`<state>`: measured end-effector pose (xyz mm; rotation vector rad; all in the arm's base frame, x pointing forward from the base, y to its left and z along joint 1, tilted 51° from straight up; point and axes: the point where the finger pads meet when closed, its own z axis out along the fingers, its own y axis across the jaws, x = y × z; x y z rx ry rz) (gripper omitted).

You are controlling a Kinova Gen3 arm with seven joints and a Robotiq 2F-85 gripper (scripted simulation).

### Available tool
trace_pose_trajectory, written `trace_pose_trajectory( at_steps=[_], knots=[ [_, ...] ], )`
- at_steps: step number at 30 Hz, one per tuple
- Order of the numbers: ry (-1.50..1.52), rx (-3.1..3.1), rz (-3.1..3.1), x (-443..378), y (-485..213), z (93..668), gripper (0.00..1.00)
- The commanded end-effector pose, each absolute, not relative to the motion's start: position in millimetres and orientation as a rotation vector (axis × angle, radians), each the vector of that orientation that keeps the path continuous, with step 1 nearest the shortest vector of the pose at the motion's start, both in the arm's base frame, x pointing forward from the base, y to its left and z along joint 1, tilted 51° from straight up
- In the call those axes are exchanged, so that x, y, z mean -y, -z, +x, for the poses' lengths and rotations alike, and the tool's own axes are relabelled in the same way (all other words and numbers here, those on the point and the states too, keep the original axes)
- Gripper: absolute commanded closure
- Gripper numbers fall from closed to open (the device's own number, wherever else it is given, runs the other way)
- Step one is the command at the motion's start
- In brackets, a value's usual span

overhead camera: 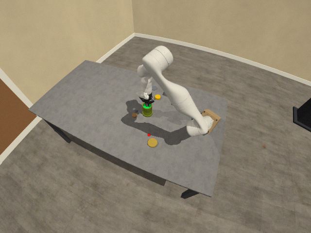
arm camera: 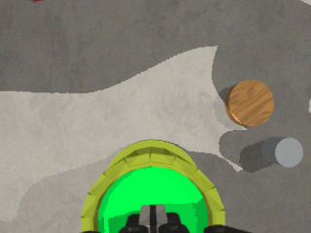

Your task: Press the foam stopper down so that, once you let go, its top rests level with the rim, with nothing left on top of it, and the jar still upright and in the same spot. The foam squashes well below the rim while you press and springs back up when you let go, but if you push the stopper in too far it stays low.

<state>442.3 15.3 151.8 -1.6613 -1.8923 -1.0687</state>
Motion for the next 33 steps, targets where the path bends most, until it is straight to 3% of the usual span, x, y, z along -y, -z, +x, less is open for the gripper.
trace_pose_trajectory(
  at_steps=[1, 33],
  knots=[
    [1.069, 1.892, -1.659, -16.5, -151.5, 442.3, 1.00],
    [1.069, 1.892, -1.659, 25.9, -186.5, 432.2, 1.00]
  ],
)
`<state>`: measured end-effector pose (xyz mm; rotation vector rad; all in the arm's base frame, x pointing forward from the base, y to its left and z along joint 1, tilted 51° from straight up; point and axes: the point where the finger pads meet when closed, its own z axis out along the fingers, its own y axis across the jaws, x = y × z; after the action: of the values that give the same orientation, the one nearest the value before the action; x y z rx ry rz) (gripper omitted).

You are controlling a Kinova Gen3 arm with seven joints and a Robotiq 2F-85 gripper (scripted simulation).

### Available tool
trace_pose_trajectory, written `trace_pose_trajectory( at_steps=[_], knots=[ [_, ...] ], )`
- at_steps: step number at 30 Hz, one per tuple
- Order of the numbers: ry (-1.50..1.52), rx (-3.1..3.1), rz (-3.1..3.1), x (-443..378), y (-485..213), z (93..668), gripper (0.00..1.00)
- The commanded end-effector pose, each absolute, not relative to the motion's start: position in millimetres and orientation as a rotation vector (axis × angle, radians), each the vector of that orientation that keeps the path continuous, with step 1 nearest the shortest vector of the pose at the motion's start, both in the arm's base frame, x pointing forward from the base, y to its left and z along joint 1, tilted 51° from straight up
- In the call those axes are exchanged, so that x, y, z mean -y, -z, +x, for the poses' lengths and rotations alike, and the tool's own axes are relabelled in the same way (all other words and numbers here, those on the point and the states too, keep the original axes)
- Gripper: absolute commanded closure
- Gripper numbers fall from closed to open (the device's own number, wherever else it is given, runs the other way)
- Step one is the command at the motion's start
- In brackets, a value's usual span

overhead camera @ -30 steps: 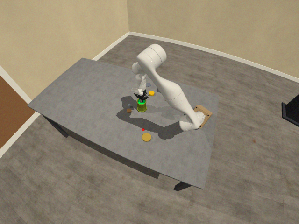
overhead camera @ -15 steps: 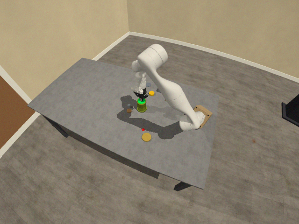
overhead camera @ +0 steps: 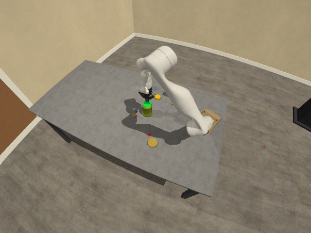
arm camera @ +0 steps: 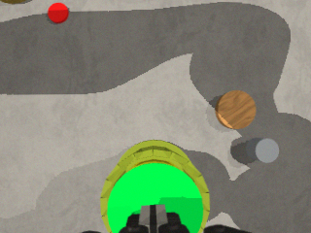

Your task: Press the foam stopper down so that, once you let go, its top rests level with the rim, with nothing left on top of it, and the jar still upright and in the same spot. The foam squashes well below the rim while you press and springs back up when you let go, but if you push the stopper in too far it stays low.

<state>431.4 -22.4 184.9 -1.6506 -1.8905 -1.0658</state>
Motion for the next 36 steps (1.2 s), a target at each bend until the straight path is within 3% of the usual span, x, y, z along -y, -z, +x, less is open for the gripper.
trace_pose_trajectory(
  at_steps=[1, 36],
  knots=[
    [1.069, 1.892, -1.659, 26.9, -187.2, 432.0, 1.00],
    [1.069, 1.892, -1.659, 27.6, -187.8, 431.9, 1.00]
  ],
)
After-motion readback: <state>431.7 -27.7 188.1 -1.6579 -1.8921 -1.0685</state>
